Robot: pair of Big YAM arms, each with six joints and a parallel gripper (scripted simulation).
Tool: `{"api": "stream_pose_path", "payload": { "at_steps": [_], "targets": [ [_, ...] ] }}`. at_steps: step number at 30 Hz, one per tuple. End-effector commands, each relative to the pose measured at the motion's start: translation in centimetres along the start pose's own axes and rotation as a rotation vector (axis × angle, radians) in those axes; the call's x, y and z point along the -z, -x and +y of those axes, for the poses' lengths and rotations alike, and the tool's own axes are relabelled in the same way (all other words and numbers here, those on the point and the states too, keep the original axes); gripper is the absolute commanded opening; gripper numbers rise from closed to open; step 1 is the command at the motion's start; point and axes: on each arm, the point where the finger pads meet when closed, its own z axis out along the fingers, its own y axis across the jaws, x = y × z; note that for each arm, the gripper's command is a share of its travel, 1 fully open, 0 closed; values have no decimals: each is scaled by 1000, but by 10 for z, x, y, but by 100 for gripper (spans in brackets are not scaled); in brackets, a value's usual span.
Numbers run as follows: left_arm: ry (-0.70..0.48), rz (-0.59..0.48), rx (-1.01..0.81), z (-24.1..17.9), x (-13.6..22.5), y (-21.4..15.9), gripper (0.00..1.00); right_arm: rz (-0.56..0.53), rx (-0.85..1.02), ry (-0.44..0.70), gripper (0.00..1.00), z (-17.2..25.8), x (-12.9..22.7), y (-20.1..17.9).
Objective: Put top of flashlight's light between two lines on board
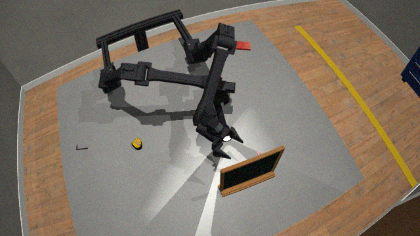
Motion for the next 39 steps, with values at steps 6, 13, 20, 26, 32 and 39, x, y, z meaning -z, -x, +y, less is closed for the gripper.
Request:
{"api": "stream_pose_path", "payload": {
  "at_steps": [6, 13, 20, 26, 32, 39],
  "targets": [
    [20, -27, 33, -3, -12, 20, 100, 23, -19, -64, 100, 6, 43, 8],
    [20, -27, 33, -3, -12, 20, 100, 3, -58, -31, 100, 36, 25, -8],
    [20, -27, 33, -3, -12, 20, 100, 20, -17, -65, 100, 53, 58, 29],
    [20, -27, 33, -3, -12, 20, 100, 19, -18, -64, 100, 73, 63, 37],
    [20, -27, 33, -3, -12, 20, 100, 10, -38, -48, 100, 126, 46, 5],
    [20, -27, 33, -3, -12, 20, 100, -1, -267, -95, 100, 173, 45, -14]
  ]
}}
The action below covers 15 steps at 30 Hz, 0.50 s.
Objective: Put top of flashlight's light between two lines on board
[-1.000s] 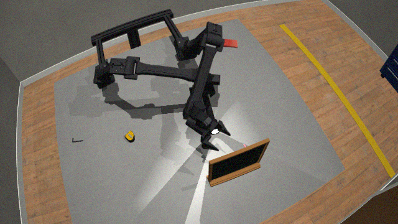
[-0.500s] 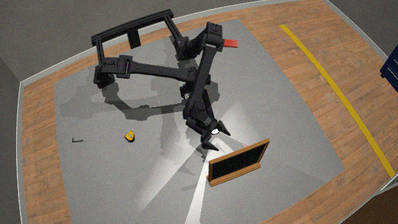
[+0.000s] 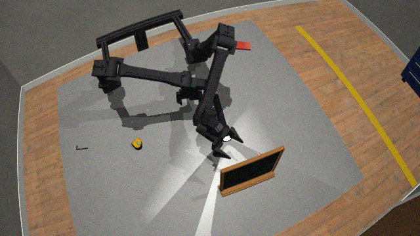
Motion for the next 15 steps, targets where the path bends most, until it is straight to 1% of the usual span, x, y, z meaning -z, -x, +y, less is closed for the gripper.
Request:
{"api": "stream_pose_path", "payload": {
  "at_steps": [1, 2, 3, 4, 7, 10, 12, 14, 15],
  "targets": [
    [20, -27, 33, -3, -12, 20, 100, 0, -194, -74, 100, 30, 8, -37],
    [20, -27, 33, -3, -12, 20, 100, 0, -194, -74, 100, 30, 8, -37],
    [20, -27, 33, -3, -12, 20, 100, -1, -137, -83, 100, 14, 12, -23],
    [20, -27, 33, -3, -12, 20, 100, -1, -186, -85, 100, 31, 12, -32],
    [20, -27, 33, -3, -12, 20, 100, -2, -286, -112, 100, 51, 13, -47],
    [20, -27, 33, -3, -12, 20, 100, -4, -372, -132, 100, 76, 12, -53],
    [20, -27, 33, -3, -12, 20, 100, -1, -494, -193, 100, 26, 22, -93],
    [20, -27, 33, -3, -12, 20, 100, -9, -522, -184, 100, 52, 22, -91],
    [20, -27, 33, -3, -12, 20, 100, -17, -538, -164, 100, 62, 12, -85]
  ]
}}
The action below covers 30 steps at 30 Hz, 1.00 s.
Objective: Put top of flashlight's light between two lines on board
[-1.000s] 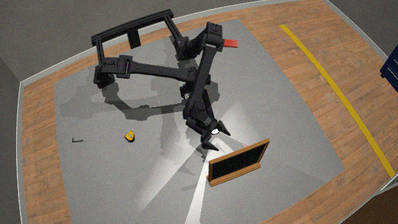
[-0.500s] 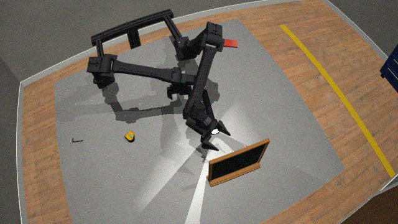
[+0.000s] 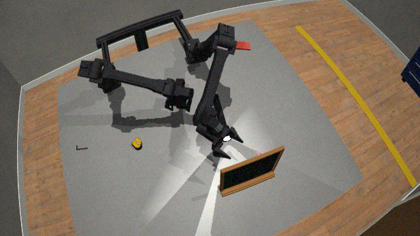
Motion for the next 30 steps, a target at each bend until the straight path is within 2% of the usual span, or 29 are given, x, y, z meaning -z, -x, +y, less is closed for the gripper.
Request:
{"api": "stream_pose_path", "payload": {
  "at_steps": [1, 8, 16, 17, 21, 23, 30],
  "targets": [
    [20, -27, 33, -3, -12, 20, 100, -1, -249, -70, 100, -7, 5, -44],
    [20, -27, 33, -3, -12, 20, 100, -18, -371, -117, 100, -14, 12, -57],
    [20, -27, 33, -3, -12, 20, 100, -25, -617, -190, 100, -21, 21, -111],
    [20, -27, 33, -3, -12, 20, 100, -28, -636, -172, 100, -9, 14, -110],
    [20, -27, 33, -3, -12, 20, 100, -32, -692, -190, 100, -10, 17, -120],
    [20, -27, 33, -3, -12, 20, 100, -41, -724, -231, 100, -29, 28, -129],
    [20, -27, 33, -3, -12, 20, 100, -49, -925, -262, 100, -7, 25, -165]
  ]
}}
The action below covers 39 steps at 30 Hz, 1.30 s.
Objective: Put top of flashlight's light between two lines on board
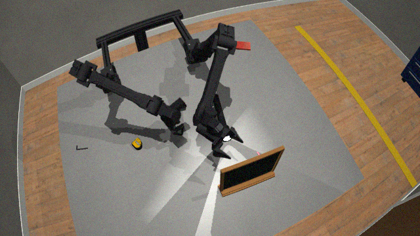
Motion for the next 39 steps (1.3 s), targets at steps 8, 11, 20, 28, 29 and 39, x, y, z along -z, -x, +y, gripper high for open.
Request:
{"api": "stream_pose_path", "payload": {
  "at_steps": [8, 11, 20, 28, 29, 39],
  "targets": [
    [20, -27, 33, -3, -12, 20, 100, -54, -388, -199, 100, -86, 42, -61],
    [20, -27, 33, -3, -12, 20, 100, -62, -432, -198, 100, -84, 38, -63],
    [20, -27, 33, -3, -12, 20, 100, -88, -678, -284, 100, -101, 55, -120],
    [20, -27, 33, -3, -12, 20, 100, -116, -795, -314, 100, -102, 60, -137],
    [20, -27, 33, -3, -12, 20, 100, -117, -828, -325, 100, -103, 61, -147],
    [20, -27, 33, -3, -12, 20, 100, -223, -1072, -532, 100, -165, 130, -209]
  ]
}}
